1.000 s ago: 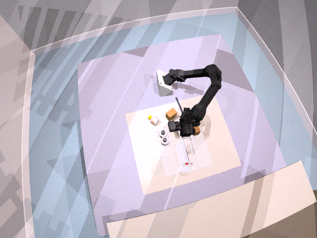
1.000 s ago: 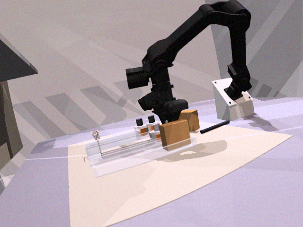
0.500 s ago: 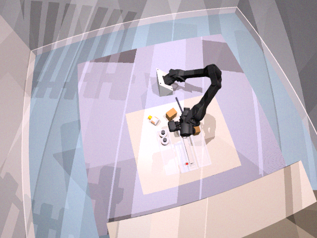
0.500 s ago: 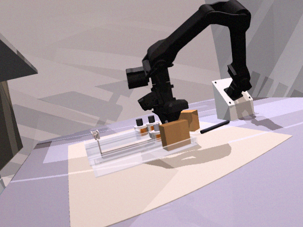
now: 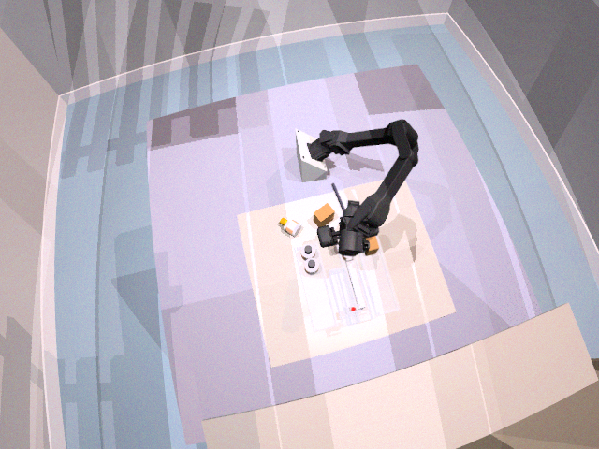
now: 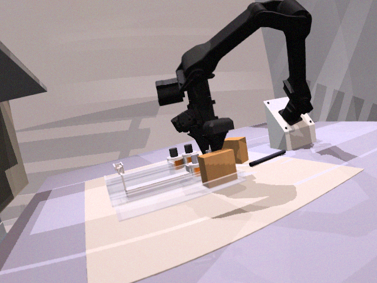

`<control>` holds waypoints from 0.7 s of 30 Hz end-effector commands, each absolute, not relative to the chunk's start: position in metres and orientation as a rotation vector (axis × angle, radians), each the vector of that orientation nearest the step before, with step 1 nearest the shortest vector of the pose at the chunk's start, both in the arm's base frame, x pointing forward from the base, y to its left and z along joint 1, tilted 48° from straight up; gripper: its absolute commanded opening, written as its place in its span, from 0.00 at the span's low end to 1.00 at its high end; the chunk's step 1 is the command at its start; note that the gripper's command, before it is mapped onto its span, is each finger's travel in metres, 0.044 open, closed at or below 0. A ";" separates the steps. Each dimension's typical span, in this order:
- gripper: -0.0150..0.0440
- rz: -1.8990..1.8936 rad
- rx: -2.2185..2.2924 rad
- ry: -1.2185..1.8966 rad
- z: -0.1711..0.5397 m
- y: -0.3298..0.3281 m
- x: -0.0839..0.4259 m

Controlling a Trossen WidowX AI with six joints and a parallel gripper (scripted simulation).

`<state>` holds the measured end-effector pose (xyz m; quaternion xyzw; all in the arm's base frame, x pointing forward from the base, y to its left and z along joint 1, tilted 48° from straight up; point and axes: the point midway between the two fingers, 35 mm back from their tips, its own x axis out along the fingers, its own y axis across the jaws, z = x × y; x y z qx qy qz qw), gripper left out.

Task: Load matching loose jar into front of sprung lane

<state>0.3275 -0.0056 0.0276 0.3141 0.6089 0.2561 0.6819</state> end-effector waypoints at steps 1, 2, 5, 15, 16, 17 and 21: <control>0.76 0.572 0.696 1.362 0.032 -0.011 0.328; 0.76 0.572 0.696 1.362 0.032 -0.011 0.328; 0.76 0.572 0.696 1.362 0.032 -0.011 0.325; 0.76 0.571 0.696 1.364 0.030 -0.009 0.292; 0.76 0.570 0.696 1.364 0.029 -0.009 0.288; 0.76 0.570 0.697 1.365 0.029 -0.008 0.285; 0.76 0.570 0.697 1.366 0.028 -0.006 0.270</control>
